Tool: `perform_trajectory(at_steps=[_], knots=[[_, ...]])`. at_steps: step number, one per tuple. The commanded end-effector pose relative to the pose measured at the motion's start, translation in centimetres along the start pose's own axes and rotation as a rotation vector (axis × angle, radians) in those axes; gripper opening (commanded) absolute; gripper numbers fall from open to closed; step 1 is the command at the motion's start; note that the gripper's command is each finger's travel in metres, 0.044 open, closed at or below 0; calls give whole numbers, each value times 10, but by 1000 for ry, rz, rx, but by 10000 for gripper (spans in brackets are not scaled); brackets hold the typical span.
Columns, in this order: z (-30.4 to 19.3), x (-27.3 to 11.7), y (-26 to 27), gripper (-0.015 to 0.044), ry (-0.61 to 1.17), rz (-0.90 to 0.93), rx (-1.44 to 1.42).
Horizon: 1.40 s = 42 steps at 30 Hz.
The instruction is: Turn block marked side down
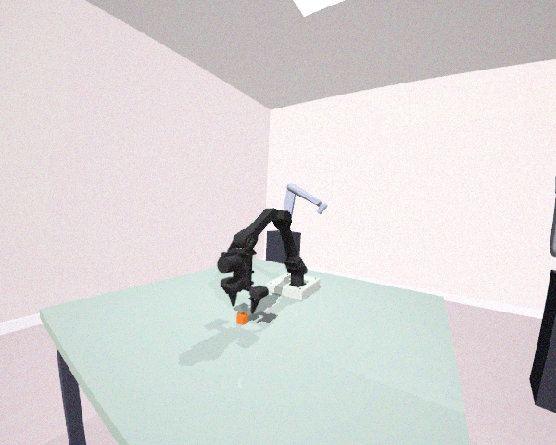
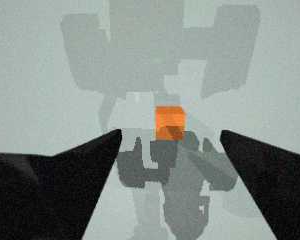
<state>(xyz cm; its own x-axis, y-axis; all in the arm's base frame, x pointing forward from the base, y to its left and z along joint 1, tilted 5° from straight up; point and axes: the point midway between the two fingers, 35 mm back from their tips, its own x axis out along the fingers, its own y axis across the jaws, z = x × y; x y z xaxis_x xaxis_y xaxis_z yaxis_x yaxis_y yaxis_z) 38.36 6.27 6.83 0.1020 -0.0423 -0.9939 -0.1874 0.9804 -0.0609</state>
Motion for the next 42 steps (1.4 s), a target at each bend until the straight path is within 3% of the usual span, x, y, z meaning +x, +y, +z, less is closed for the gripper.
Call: perform_trajectory(at_steps=[1, 22, 34, 42], knots=[[-3, 9, -1, 440, 12, -5, -1], [-3, 37, -1, 440, 12, -5, -2], [-3, 37, -1, 125, 12, -5, -2], [-3, 37, -1, 72, 12, -5, -2]])
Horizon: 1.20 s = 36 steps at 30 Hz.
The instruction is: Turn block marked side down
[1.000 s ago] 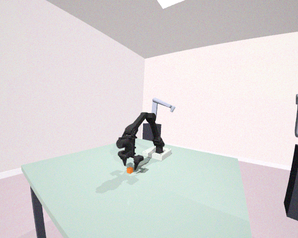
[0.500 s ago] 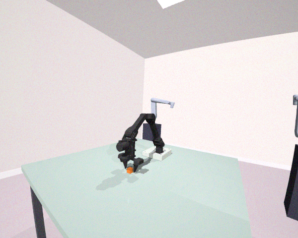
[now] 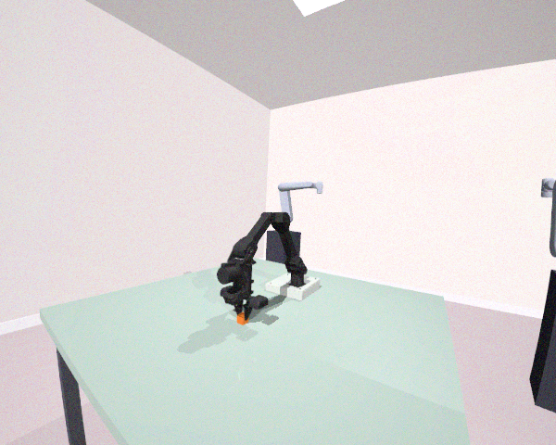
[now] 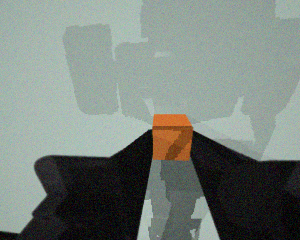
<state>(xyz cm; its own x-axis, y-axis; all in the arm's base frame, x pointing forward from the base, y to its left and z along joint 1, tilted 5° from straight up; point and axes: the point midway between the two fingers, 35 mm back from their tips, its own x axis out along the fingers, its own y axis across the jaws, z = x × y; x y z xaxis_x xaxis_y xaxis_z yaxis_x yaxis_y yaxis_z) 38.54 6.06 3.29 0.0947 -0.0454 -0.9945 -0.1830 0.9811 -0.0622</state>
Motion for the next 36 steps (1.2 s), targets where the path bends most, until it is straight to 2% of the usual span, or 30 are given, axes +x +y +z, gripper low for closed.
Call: perform_trajectory(at_steps=[1, 7, 8, 14, 20, 36], knots=[[-1, 2, -1, 65, 4, -4, -6], [-1, 2, -1, 25, 4, -4, -6], [-1, 1, -1, 0, 4, -4, -6], [-1, -28, 0, 0, 4, -4, -6], [-1, -28, 0, 0, -6, -3, -6], [2, -18, 0, 0, -240, 0, -6]])
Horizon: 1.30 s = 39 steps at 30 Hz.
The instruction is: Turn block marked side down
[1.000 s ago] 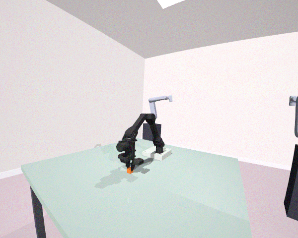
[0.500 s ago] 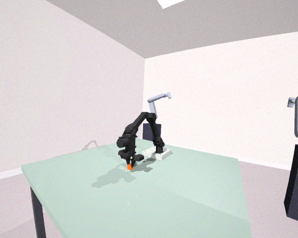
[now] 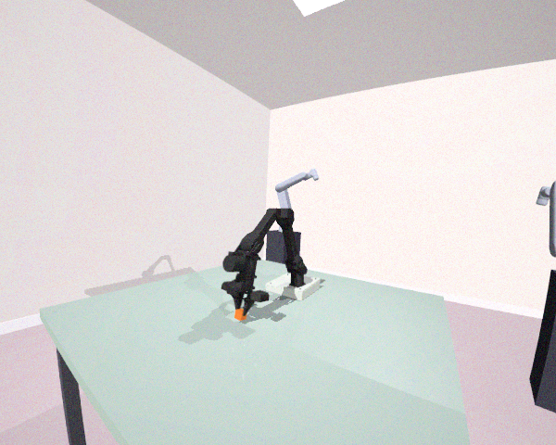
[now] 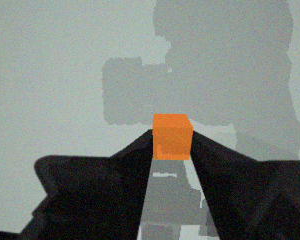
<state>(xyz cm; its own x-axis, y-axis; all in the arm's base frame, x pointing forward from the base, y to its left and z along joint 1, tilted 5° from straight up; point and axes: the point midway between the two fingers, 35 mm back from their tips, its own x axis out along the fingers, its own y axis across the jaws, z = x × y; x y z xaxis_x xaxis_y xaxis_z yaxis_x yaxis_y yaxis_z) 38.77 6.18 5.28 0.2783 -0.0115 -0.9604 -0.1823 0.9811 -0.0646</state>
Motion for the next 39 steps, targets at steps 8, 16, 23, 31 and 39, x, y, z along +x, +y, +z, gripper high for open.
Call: perform_trajectory(at_steps=[8, 16, 23, 31, 39], knots=[[-4, 2, 0, 0, -168, 3, -6], [-9, 0, 0, 0, -286, 2, -6], [-10, 0, 0, 0, -326, 1, -7], [-5, 18, 1, 0, -438, 5, -4], [-4, 30, 1, 0, -560, 6, -3]])
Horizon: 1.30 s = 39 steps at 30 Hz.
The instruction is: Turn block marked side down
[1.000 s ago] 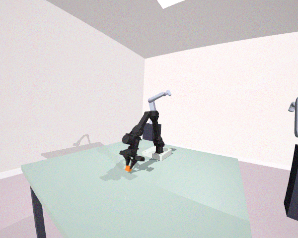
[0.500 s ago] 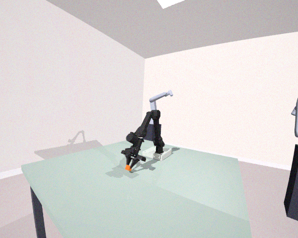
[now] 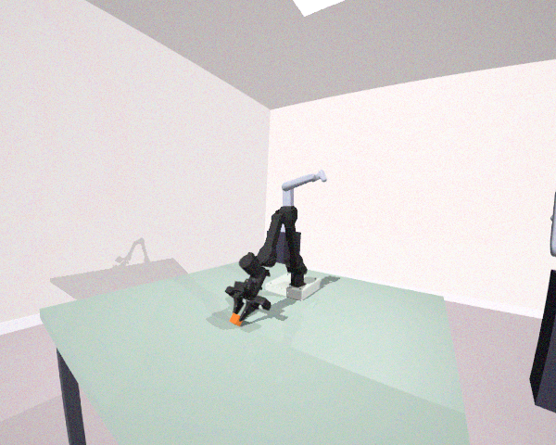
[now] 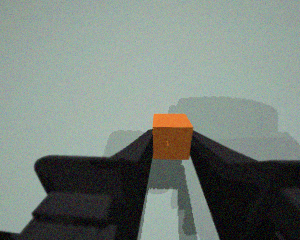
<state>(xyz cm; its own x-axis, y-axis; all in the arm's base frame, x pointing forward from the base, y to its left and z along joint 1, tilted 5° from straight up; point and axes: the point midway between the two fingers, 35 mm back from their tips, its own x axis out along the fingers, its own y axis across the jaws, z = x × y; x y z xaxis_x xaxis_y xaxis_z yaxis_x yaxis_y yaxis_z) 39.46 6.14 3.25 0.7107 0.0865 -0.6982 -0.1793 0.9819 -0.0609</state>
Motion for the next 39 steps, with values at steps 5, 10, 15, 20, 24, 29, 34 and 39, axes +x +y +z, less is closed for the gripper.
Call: perform_trajectory(at_steps=[5, 10, 15, 20, 24, 29, 34, 39], knots=[[-12, 7, 1, 0, -115, 7, -6], [-15, 6, 1, 0, -191, 6, -7], [-18, 2, 0, 0, -267, 6, -9], [-21, -4, 0, 0, -320, 5, -11], [-20, -4, 0, 0, -335, 5, -11], [-20, -5, 0, 0, -342, 5, -11], [-20, -5, 0, 0, -342, 5, -11], [-20, -5, 0, 26, -342, 5, -11]])
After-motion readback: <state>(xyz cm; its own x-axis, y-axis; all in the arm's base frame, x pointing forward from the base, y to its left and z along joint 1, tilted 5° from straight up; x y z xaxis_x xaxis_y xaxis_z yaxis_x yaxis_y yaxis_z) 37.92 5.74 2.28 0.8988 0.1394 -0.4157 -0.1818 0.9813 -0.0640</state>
